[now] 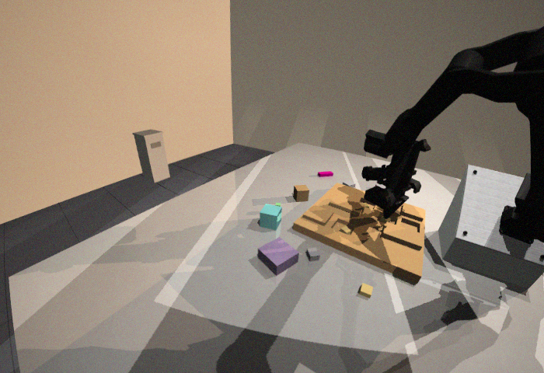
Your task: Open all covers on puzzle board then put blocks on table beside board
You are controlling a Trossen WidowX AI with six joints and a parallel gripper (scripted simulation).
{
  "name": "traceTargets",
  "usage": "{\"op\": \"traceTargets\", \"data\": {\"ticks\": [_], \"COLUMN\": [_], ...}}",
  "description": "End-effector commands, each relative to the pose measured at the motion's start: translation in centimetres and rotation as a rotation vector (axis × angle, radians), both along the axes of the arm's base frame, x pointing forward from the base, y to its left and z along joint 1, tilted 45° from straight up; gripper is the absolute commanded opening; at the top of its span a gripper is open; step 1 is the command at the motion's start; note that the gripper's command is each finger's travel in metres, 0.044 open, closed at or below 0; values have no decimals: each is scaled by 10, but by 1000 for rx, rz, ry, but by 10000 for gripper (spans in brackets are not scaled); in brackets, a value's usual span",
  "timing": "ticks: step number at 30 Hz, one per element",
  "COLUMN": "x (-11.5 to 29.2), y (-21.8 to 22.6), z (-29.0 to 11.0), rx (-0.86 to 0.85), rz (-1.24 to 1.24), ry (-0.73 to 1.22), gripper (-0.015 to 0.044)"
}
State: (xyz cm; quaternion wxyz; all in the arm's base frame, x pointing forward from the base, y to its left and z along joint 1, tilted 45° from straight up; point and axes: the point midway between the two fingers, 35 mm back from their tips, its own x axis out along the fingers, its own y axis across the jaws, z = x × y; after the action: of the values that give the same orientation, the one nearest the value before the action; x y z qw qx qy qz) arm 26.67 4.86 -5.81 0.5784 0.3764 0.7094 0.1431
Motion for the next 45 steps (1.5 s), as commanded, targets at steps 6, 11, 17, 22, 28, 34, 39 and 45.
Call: {"op": "traceTargets", "data": {"ticks": [6,11,17,22,28,34,39,45], "x": [-6,-6,-6,-6,-6,-6,-6,-6], "y": [7,7,7,7,7,7,7,7], "z": [2,2,2,2,2,2,2,2], "rx": [6,7,6,6,6,6,6,6], "rz": [9,19,8,14,14,14,14,14], "ry": [-7,-16,-6,-11,-11,-11,-11,-11], "gripper": [0,0,0,0,0,0,0,0]}}
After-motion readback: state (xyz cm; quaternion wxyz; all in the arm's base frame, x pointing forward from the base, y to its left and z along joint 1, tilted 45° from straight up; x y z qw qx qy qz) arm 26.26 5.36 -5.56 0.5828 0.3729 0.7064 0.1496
